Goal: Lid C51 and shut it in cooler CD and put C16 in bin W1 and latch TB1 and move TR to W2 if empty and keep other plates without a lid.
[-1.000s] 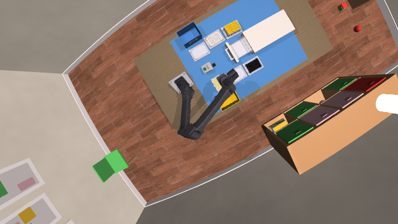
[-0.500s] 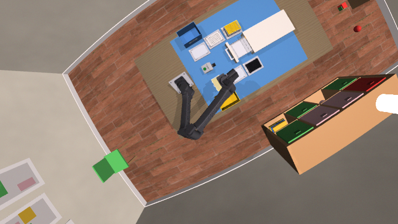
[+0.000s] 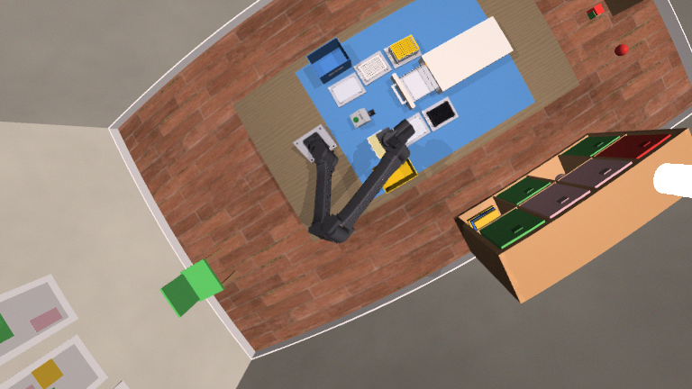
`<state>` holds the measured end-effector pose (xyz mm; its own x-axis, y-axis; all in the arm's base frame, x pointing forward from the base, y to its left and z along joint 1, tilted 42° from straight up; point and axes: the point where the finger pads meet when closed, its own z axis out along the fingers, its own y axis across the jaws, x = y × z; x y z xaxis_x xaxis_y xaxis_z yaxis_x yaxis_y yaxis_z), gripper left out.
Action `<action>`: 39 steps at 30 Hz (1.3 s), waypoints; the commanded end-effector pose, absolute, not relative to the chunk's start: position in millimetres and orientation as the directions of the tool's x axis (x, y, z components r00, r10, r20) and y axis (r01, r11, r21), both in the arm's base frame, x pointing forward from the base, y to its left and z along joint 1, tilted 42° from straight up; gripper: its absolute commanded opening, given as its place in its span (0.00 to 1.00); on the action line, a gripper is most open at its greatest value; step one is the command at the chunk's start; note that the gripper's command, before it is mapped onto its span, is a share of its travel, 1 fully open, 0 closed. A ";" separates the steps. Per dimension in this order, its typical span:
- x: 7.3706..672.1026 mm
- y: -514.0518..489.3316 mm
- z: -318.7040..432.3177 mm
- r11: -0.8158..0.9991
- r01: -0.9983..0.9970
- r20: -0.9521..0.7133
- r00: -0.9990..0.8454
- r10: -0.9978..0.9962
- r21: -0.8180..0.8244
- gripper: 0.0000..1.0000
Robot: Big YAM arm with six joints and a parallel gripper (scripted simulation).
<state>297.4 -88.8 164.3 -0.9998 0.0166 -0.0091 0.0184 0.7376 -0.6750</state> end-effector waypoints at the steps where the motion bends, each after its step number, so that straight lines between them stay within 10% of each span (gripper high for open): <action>1: 311.4 -77.1 186.8 0.744 0.046 -0.062 -0.998 0.006 -0.667 0.00; 39: 304.6 -48.8 213.5 0.743 0.035 -0.038 -0.999 0.012 -0.669 0.00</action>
<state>297.3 -51.5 202.5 -1.0000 0.0051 -0.0067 0.0083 0.7390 -0.6736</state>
